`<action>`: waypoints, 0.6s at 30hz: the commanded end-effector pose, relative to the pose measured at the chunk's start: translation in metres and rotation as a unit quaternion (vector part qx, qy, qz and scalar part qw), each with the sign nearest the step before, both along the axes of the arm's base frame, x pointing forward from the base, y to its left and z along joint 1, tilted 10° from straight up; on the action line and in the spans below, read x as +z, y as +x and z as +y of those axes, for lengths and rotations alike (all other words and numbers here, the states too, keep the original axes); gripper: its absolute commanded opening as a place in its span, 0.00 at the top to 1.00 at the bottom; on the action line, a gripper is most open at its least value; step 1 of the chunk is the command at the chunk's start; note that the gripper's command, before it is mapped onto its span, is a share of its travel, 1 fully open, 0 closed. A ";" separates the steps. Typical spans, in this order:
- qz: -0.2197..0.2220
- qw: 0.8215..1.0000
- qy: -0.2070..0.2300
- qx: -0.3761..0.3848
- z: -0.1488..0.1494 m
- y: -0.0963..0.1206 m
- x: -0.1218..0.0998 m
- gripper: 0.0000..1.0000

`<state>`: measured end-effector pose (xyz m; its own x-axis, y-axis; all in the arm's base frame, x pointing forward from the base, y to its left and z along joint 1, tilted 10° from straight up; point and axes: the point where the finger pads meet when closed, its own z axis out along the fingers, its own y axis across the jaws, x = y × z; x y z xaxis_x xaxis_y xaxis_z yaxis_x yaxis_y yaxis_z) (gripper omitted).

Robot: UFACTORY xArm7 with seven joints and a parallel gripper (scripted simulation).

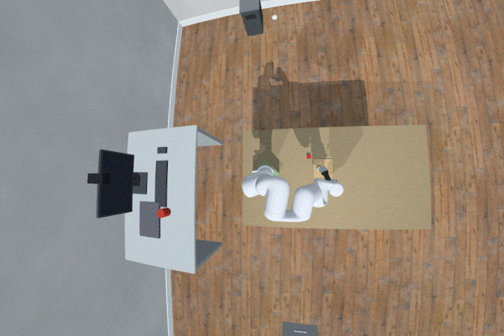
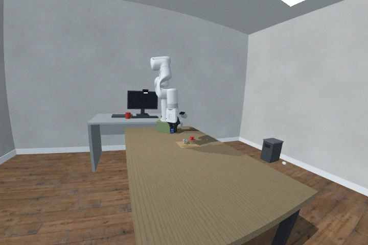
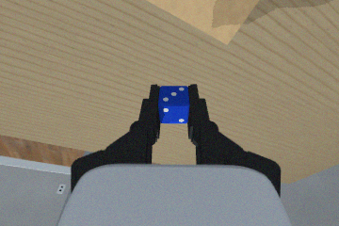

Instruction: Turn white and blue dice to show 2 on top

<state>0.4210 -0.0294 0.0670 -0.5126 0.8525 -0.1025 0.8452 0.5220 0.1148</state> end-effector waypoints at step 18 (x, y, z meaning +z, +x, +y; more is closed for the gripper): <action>0.001 0.984 -0.016 -0.177 0.120 0.029 -0.008 0.79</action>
